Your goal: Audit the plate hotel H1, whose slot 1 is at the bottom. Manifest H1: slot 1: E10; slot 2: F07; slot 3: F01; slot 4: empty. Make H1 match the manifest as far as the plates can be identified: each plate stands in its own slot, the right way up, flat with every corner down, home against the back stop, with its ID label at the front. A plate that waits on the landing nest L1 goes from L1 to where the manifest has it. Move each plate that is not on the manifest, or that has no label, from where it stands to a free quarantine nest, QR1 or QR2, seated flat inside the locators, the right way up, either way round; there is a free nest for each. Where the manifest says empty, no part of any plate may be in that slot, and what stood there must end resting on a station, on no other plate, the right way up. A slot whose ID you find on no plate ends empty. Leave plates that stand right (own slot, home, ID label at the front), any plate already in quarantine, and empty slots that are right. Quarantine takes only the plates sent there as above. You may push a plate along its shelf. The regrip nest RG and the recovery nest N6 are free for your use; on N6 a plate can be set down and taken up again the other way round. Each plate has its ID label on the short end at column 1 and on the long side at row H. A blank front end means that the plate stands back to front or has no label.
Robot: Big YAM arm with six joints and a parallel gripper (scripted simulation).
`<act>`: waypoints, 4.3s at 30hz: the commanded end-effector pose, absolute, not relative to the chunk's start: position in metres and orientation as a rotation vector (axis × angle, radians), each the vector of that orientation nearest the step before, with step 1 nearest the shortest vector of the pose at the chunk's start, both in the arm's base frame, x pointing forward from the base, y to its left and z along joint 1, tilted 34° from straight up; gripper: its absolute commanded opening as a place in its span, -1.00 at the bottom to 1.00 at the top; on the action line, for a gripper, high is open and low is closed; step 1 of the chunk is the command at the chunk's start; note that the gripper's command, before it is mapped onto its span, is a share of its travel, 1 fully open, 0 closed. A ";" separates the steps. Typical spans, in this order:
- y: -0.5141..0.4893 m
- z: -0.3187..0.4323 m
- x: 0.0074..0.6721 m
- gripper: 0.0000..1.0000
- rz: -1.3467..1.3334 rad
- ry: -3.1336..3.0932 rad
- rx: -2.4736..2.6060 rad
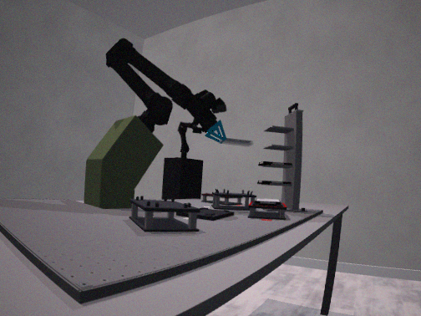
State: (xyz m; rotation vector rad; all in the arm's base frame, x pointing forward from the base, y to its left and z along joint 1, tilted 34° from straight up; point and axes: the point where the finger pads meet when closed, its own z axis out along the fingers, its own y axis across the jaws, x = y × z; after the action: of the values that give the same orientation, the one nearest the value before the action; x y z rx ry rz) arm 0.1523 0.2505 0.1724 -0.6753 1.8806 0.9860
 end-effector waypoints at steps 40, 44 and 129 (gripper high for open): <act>0.256 0.232 0.166 0.72 1.003 1.786 -0.659; 0.258 0.234 0.169 0.72 1.003 1.787 -0.659; 0.300 0.243 0.209 0.72 1.000 1.825 -0.667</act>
State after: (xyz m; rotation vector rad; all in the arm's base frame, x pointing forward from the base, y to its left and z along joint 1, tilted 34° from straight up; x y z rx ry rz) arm 0.2023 0.2942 0.2162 -0.6787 1.8867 0.9836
